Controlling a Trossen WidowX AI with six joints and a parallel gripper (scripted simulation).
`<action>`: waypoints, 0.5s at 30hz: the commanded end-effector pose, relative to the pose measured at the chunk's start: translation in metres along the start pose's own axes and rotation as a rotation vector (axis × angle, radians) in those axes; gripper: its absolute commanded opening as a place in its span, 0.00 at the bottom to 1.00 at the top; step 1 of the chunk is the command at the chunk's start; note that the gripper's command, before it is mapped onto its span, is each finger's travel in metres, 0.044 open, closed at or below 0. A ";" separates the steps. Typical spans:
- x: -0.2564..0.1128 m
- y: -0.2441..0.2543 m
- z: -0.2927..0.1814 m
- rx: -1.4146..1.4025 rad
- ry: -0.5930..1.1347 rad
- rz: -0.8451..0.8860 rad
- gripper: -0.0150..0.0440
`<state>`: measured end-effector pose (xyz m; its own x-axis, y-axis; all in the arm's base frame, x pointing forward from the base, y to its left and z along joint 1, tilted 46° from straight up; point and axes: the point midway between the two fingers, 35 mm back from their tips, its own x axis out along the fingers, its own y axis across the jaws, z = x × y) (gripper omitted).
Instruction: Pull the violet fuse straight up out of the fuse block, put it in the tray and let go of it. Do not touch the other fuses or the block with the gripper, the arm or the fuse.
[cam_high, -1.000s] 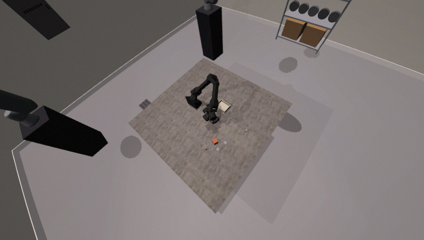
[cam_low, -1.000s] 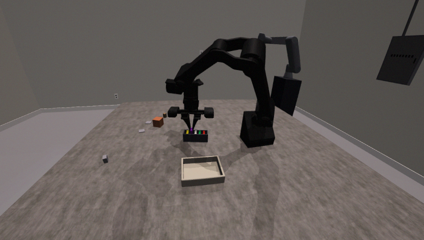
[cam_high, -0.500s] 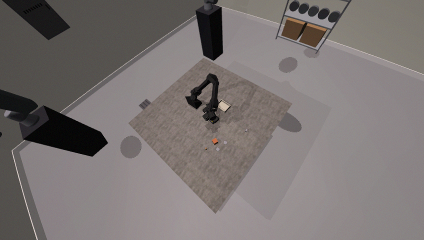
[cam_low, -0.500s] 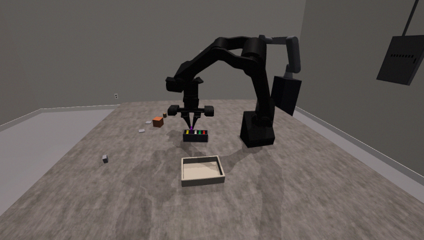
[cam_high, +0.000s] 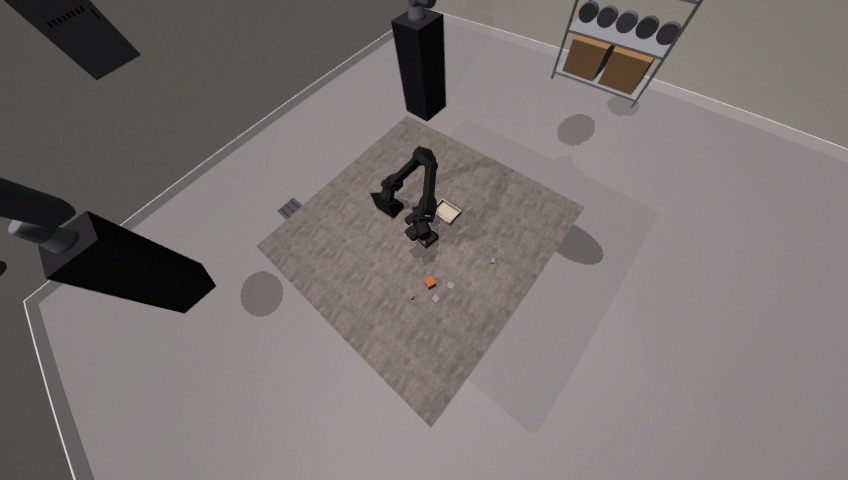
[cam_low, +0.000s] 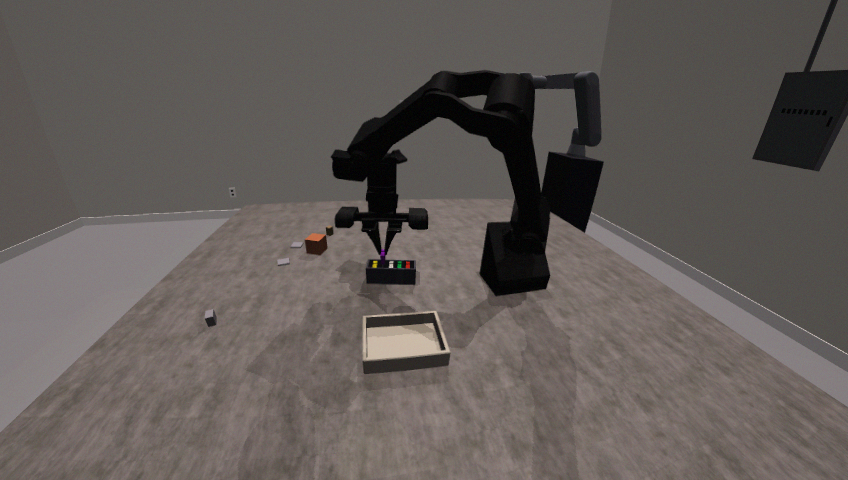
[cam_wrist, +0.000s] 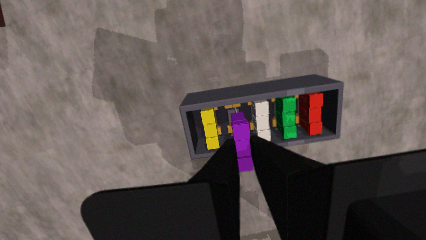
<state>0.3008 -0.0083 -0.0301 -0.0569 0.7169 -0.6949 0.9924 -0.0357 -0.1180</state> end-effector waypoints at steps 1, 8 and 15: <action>-0.005 0.000 0.000 -0.006 -0.007 0.005 0.25; -0.008 0.000 0.000 -0.005 -0.006 0.005 0.25; -0.014 0.000 0.000 -0.005 -0.006 0.005 0.25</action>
<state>0.3005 -0.0136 -0.0243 -0.0590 0.7180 -0.6936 0.9921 -0.0350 -0.1206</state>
